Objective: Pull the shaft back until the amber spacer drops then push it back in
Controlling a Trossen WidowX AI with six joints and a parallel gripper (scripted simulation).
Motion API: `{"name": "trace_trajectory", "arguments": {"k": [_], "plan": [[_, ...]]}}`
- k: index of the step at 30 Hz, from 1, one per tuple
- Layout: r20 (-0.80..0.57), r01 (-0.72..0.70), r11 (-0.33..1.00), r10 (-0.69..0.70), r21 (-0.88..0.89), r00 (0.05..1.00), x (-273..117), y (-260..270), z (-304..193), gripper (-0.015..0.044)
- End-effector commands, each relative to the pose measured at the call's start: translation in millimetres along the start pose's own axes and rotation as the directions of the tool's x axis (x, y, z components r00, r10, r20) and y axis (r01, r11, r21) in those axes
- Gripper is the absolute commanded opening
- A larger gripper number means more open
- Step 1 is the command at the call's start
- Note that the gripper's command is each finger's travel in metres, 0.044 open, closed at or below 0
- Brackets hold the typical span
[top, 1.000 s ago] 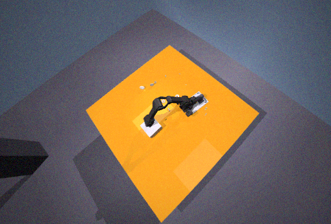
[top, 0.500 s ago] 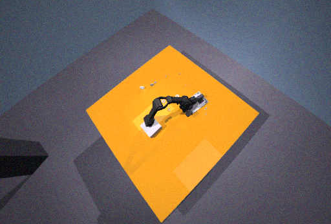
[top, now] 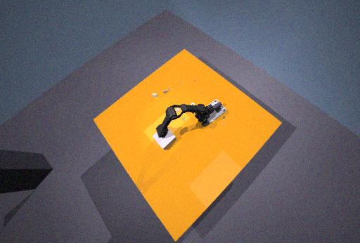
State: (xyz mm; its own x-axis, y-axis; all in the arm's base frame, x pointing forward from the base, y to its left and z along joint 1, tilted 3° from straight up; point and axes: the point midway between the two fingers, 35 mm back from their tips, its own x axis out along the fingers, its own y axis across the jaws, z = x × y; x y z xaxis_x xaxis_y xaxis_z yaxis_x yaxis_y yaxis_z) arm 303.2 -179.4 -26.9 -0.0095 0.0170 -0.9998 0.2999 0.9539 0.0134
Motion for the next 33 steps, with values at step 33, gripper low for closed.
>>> {"name": "trace_trajectory", "arguments": {"k": [33], "plan": [[0.000,0.001,1.000,-0.001,-0.002,1.000,-0.7,-0.2,-3.5,0.0000]]}}
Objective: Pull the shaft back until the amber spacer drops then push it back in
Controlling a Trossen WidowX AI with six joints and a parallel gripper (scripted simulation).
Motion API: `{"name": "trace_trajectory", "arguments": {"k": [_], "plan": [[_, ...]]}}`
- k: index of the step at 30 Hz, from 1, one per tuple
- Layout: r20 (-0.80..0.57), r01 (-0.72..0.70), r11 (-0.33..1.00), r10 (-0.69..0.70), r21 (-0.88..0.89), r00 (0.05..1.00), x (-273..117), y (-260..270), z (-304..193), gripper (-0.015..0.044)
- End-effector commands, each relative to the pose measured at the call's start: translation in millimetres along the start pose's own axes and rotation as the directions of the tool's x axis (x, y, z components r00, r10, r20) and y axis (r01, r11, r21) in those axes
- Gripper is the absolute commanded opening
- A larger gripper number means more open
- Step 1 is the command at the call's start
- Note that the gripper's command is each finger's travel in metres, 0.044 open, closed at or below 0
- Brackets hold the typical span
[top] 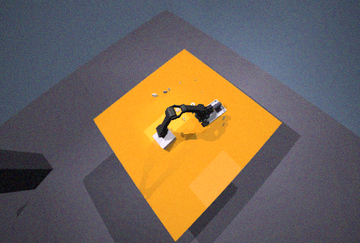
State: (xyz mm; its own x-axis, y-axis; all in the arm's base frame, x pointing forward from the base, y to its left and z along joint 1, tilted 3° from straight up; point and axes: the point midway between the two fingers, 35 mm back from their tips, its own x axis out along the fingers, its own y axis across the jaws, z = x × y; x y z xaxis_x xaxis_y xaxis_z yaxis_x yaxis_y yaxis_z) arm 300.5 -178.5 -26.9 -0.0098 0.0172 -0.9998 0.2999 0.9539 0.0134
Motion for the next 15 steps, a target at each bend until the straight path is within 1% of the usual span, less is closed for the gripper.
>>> {"name": "trace_trajectory", "arguments": {"k": [1,15], "plan": [[0.000,0.001,1.000,-0.001,-0.002,1.000,-0.8,-0.2,-0.7,0.0000],[0.000,0.001,1.000,-0.001,-0.002,1.000,-0.7,-0.2,-1.9,0.0000]]}}
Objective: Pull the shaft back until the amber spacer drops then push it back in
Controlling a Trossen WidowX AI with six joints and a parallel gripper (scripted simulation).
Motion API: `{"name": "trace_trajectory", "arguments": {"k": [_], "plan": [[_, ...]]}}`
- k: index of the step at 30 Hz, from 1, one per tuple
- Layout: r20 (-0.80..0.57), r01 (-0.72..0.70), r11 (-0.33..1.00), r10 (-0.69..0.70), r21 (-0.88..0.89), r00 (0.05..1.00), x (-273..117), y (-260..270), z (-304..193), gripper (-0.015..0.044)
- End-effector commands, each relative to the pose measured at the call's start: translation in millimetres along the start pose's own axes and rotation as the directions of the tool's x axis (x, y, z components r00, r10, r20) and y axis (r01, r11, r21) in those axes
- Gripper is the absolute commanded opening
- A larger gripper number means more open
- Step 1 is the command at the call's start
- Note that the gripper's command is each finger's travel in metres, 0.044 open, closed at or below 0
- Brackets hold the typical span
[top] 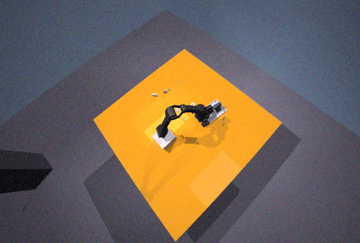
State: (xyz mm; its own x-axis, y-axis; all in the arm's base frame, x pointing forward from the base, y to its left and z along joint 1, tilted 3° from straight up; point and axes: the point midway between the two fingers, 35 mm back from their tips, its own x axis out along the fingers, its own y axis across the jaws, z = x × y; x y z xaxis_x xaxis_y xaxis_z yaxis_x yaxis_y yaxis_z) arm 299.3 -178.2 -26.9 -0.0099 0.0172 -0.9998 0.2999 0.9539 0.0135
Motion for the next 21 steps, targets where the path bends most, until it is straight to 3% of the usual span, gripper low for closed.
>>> {"name": "trace_trajectory", "arguments": {"k": [1,21], "plan": [[0.000,0.001,1.000,-0.001,-0.002,1.000,-0.8,-0.2,-0.8,0.0000],[0.000,0.001,1.000,-0.001,-0.002,1.000,-0.7,-0.2,-2.5,0.0000]]}}
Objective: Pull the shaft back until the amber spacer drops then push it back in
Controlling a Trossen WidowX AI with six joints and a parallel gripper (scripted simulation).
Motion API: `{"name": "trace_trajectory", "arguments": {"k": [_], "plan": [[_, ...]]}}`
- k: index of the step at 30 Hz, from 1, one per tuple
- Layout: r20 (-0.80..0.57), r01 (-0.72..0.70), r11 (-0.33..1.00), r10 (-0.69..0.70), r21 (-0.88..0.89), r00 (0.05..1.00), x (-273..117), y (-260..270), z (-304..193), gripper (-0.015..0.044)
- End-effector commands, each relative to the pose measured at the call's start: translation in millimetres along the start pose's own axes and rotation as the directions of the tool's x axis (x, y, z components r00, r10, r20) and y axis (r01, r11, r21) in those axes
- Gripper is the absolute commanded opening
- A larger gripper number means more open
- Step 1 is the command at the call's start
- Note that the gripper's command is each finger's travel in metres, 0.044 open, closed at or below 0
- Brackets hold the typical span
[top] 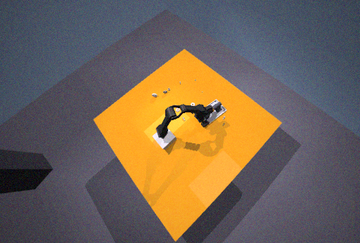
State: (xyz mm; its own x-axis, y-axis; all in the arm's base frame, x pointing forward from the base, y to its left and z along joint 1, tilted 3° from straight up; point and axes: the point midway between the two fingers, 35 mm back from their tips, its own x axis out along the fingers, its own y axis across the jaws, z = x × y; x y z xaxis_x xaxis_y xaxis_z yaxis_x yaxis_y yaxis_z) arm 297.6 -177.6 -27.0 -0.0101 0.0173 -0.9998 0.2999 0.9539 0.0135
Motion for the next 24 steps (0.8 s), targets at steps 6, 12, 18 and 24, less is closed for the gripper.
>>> {"name": "trace_trajectory", "arguments": {"k": [6,12,18,24], "plan": [[0.000,0.001,1.000,-0.001,-0.002,1.000,-0.8,-0.3,-1.1,0.0000],[0.000,0.001,1.000,-0.001,-0.002,1.000,-0.7,-0.3,-1.7,0.0000],[0.000,0.001,1.000,-0.001,-0.002,1.000,-0.7,-0.3,-2.1,0.0000],[0.000,0.001,1.000,-0.001,-0.002,1.000,-0.7,-0.3,-2.7,0.0000]]}}
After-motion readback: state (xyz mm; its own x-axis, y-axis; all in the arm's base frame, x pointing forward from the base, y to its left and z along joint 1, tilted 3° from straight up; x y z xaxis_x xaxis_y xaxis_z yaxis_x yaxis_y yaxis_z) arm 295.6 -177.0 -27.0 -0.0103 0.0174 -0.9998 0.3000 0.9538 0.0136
